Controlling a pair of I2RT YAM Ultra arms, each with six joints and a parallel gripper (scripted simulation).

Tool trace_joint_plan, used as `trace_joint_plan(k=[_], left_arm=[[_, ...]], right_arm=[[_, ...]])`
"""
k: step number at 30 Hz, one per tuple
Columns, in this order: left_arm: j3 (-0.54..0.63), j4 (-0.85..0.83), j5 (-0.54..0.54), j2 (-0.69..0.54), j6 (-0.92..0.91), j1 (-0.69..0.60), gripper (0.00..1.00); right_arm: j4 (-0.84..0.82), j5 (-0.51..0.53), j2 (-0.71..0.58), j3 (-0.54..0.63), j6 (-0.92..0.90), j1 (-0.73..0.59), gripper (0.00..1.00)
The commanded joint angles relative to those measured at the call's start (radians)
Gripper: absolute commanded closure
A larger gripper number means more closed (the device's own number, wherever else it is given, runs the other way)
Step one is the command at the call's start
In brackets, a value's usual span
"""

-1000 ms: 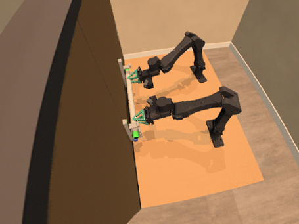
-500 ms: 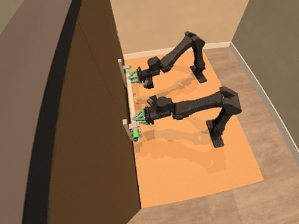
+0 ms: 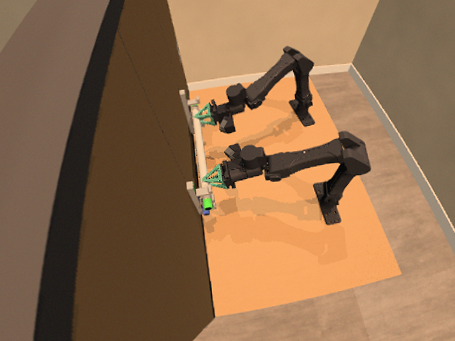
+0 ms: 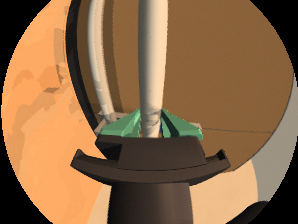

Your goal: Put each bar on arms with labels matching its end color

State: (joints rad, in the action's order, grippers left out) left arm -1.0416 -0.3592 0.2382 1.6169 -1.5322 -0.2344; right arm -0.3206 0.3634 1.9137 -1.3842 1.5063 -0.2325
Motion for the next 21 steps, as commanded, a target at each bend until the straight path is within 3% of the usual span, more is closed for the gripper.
trace_joint_plan(k=[1, 21], left_arm=[[-0.037, -0.105, 0.018, -0.068, -0.035, -0.003, 1.00], [0.015, -0.099, 0.028, -0.125, -0.033, -0.015, 1.00]], right_arm=[[-0.101, 0.029, -0.073, -0.027, 0.058, -0.004, 1.00], [-0.111, 0.044, -0.126, 0.038, 0.057, -0.020, 1.00]])
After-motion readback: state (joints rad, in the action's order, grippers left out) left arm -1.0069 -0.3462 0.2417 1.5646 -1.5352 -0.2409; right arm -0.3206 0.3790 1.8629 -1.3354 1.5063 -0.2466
